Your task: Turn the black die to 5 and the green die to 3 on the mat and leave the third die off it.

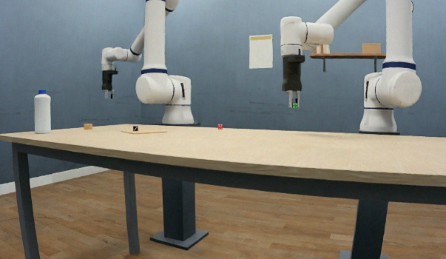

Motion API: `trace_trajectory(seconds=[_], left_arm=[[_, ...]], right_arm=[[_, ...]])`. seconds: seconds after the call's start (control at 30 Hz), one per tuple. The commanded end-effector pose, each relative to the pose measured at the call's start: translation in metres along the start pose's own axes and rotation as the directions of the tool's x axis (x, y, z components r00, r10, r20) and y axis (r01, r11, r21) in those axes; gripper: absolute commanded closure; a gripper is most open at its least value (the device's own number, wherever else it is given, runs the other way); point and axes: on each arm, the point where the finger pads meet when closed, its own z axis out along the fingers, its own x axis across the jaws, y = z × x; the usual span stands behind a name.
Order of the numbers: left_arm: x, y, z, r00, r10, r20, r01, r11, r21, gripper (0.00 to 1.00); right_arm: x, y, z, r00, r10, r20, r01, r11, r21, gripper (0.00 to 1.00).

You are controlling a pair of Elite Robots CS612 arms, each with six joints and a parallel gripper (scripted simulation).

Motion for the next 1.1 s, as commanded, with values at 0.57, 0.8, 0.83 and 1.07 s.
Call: trace_trajectory(seconds=[0.57,0.8,0.83,1.07], left_arm=[[0.0015,-0.0031,0.0035,0.803,-0.596,-0.002,0.596,0.803,0.000,0.60],[0.0028,-0.0023,0.0051,0.654,-0.756,-0.002,0.756,0.654,0.000,0.60],[0.0031,-0.0021,0.0054,0.627,-0.779,-0.002,0.779,0.627,0.000,0.60],[0.0047,-0.0010,0.0066,0.502,-0.865,-0.002,0.865,0.502,-0.001,0.60]], right_arm=[[-0.0002,0.0007,-0.0009,1.000,0.000,0.000,0.000,1.000,-0.002,0.00],[-0.0002,0.0007,-0.0009,1.000,0.000,0.000,0.000,1.000,-0.002,0.00],[-0.0002,0.0007,-0.0009,1.000,0.000,0.000,0.000,1.000,-0.002,0.00],[-0.0002,0.0007,-0.0009,1.000,0.000,0.000,0.000,1.000,-0.002,0.00]])
